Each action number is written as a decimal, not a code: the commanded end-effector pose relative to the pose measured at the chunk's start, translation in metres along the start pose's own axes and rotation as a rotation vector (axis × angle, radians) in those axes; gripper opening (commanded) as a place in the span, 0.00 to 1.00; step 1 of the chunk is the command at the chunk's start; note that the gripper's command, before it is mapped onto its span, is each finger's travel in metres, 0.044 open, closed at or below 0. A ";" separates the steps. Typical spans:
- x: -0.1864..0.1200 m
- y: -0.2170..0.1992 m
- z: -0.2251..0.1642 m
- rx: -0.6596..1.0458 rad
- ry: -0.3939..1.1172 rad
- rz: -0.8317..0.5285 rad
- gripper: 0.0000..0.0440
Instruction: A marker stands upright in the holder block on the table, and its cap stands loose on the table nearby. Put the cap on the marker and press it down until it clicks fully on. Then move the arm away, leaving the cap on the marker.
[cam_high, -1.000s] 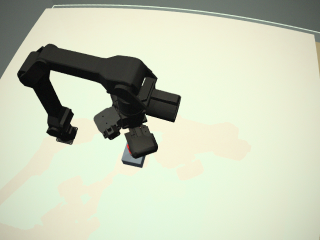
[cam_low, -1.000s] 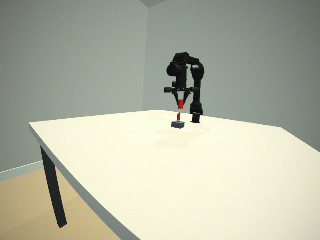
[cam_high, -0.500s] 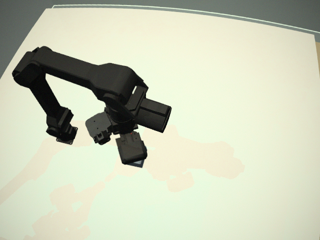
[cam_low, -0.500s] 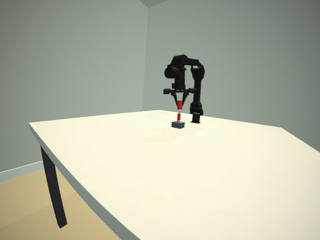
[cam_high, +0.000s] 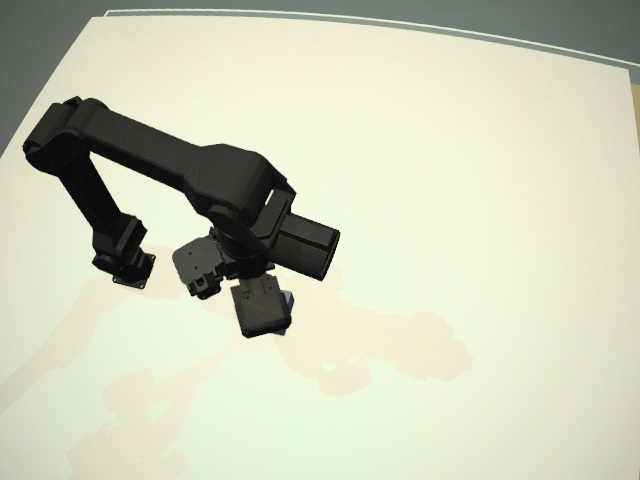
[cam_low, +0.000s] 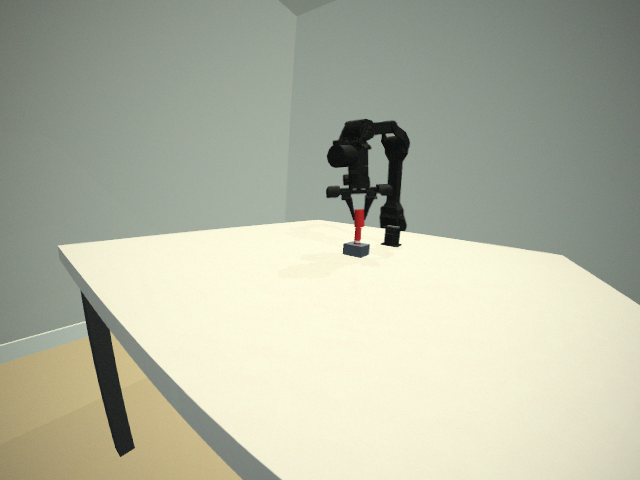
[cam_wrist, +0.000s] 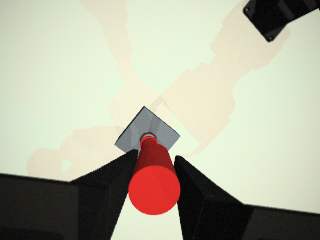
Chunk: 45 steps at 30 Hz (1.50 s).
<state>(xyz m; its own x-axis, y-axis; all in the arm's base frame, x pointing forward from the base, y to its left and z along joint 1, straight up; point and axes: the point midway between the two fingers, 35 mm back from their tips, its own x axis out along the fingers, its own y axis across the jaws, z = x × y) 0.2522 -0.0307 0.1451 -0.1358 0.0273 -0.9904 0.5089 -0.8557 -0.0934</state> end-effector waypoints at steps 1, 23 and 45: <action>0.009 -0.001 0.000 -0.006 -0.003 -0.013 0.00; 0.058 -0.001 0.002 -0.068 -0.035 -0.045 0.19; 0.063 -0.014 0.017 -0.075 -0.074 -0.089 0.55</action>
<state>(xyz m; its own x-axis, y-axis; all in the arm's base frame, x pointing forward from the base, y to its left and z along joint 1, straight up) 0.2325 -0.0318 0.0878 -0.2122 0.0396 -0.9764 0.5509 -0.8204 -0.1530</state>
